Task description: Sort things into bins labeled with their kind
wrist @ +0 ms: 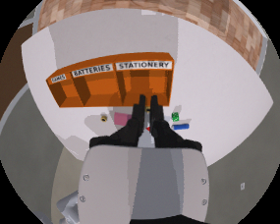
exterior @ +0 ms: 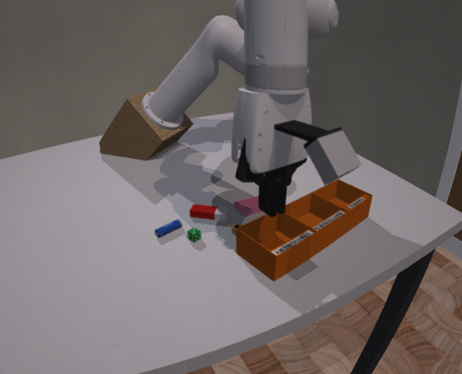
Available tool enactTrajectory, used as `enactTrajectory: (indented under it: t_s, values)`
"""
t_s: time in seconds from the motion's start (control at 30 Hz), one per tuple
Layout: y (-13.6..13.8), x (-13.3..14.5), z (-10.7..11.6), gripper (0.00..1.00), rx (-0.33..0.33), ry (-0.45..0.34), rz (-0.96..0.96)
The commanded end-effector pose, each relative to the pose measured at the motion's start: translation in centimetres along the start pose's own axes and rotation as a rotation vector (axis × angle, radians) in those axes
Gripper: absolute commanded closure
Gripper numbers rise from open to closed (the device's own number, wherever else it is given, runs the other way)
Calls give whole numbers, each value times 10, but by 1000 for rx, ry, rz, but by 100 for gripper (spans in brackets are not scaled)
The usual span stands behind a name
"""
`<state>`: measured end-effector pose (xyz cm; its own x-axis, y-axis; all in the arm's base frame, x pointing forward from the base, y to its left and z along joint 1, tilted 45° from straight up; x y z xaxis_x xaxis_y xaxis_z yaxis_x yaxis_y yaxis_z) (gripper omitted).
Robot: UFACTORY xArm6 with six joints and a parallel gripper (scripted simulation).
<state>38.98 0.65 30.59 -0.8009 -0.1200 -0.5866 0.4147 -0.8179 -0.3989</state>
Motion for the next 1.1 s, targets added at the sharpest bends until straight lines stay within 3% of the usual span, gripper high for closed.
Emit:
enactTrajectory:
  t_s: [0.0,0.67,1.07]
  values:
    - [0,-3,-1,93,2,3,2]
    - [0,-3,-49,93,2,3,1]
    - [0,-3,-60,93,2,3,1]
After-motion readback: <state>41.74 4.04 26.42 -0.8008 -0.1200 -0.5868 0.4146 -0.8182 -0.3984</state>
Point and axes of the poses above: the point where the finger pads meet when closed, its own z axis back along the fingers, its own y axis across the jaws, x = y × z, the point moved 6 cm from there along z, back along the fingers, and after that the axes turned 1 degree about -z, right-handed, at the moved point
